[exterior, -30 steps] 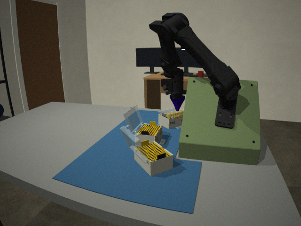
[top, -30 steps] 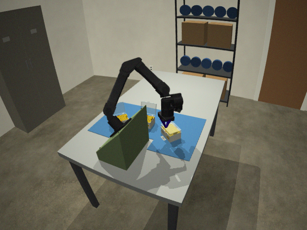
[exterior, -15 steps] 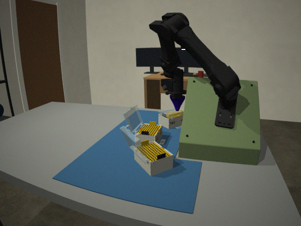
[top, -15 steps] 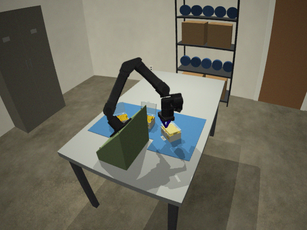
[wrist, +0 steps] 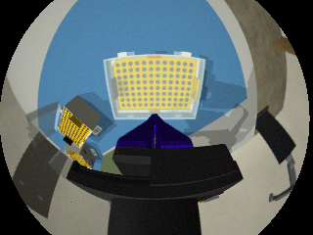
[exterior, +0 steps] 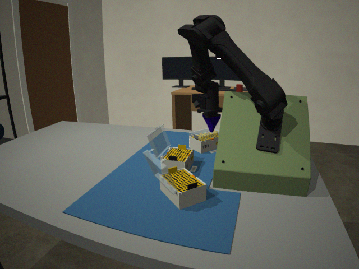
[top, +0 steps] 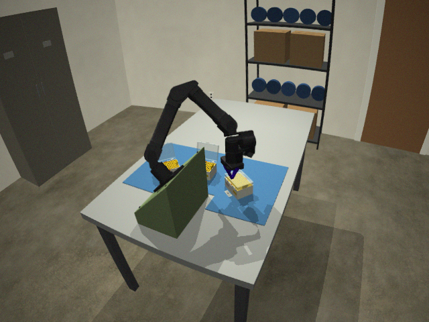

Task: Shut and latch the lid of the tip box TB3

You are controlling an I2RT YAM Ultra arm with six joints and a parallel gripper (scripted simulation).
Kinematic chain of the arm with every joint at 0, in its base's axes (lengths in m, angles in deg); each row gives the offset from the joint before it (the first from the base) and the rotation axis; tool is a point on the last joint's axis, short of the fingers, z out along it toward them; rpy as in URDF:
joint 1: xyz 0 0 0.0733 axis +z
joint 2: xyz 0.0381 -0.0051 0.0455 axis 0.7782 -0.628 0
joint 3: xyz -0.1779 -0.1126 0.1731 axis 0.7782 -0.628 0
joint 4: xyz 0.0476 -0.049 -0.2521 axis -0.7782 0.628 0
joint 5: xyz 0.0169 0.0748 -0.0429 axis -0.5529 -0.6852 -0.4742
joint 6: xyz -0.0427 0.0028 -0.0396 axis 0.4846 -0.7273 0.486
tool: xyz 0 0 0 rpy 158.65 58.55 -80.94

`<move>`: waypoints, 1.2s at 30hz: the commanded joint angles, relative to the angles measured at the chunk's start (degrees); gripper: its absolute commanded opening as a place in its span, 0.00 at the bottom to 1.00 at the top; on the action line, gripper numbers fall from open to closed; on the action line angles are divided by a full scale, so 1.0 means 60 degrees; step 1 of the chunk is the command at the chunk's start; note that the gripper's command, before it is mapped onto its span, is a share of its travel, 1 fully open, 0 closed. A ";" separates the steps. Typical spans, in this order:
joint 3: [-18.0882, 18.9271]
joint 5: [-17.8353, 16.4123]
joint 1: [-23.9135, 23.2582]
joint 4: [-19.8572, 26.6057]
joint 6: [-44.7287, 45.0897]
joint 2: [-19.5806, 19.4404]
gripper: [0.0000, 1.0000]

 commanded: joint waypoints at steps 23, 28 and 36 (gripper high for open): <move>0.0016 -0.0040 -0.0037 -0.0126 -0.0027 0.0049 0.00; -0.0001 -0.0056 -0.0008 -0.0189 -0.0057 0.0019 0.00; -0.0028 -0.0081 0.0039 -0.0290 -0.0105 -0.0029 0.00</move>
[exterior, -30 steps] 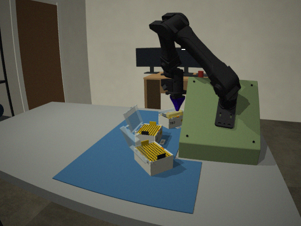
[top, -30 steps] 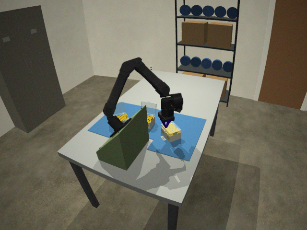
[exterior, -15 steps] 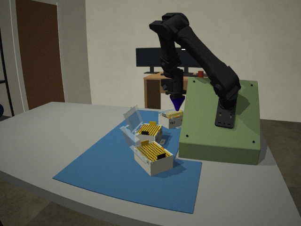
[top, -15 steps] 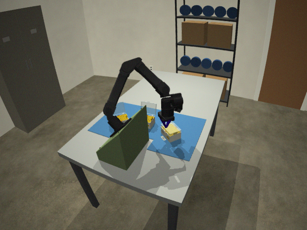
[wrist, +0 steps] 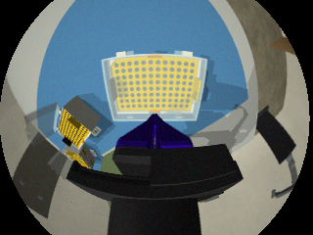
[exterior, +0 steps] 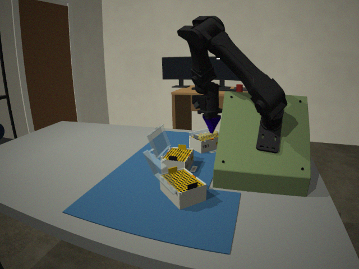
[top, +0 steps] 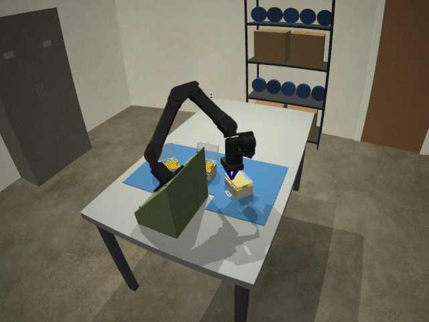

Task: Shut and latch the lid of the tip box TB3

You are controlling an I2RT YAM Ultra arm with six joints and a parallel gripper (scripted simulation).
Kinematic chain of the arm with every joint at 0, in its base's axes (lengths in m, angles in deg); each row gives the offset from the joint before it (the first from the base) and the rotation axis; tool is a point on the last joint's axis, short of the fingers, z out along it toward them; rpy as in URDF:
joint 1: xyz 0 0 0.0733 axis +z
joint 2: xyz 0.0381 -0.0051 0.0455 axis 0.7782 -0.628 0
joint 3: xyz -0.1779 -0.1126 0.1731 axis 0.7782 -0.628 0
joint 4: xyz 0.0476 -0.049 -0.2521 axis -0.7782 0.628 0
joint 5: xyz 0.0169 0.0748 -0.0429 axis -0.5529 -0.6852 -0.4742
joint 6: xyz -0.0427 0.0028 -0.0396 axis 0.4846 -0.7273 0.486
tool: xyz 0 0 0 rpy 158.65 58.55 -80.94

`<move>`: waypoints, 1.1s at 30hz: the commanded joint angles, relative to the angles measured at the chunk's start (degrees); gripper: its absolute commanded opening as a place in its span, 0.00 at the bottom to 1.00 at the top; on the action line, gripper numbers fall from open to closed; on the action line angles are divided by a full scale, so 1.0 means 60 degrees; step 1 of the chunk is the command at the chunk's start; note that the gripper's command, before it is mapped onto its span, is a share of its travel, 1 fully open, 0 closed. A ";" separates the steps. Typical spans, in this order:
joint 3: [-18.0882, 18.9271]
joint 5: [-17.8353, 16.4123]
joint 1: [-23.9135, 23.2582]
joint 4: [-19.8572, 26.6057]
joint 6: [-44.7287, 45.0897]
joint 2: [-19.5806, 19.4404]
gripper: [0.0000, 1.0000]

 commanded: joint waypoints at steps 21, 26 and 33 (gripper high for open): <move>-0.0032 -0.0098 0.0057 -0.0350 -0.0131 -0.0050 0.00; -0.0048 -0.0114 0.0087 -0.0413 -0.0162 -0.0081 0.00; -0.0068 -0.0136 0.0129 -0.0501 -0.0205 -0.0125 0.00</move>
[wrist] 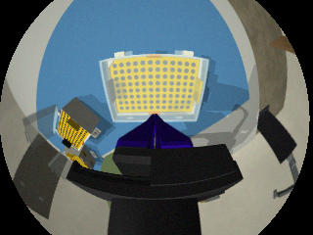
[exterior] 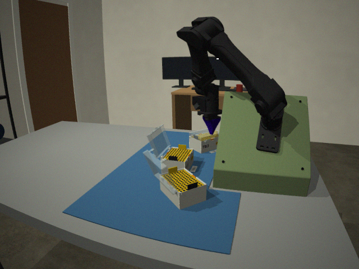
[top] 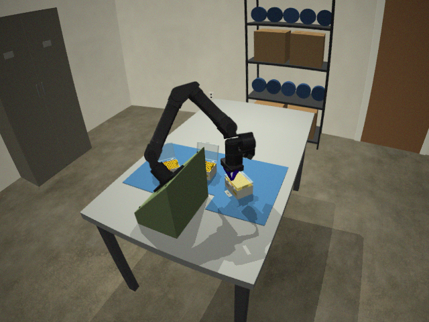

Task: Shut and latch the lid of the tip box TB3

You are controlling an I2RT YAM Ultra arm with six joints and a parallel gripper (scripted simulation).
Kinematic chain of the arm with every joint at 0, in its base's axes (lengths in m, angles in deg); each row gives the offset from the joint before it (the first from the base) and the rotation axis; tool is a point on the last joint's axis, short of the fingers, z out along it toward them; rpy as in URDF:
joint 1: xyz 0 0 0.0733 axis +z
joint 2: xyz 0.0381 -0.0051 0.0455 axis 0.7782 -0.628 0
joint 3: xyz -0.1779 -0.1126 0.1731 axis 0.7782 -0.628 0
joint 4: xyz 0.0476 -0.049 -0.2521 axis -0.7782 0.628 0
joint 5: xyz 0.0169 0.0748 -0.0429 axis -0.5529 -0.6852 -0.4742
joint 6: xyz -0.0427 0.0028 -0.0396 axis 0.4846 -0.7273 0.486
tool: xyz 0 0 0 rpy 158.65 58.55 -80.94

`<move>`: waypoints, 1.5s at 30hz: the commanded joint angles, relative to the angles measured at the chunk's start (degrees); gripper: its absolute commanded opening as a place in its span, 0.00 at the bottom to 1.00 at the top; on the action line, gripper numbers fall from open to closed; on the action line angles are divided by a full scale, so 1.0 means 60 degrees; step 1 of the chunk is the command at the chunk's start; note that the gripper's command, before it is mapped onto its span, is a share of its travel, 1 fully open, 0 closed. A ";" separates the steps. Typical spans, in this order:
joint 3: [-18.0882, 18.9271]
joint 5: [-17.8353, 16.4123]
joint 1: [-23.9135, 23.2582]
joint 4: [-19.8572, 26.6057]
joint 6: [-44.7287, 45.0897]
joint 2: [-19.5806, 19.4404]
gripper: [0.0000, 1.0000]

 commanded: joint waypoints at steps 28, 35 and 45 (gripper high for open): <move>-0.0048 -0.0145 0.0149 -0.0524 -0.0144 -0.0172 0.00; -0.0048 -0.0145 0.0149 -0.0524 -0.0145 -0.0172 0.00; -0.0048 -0.0145 0.0149 -0.0524 -0.0145 -0.0172 0.00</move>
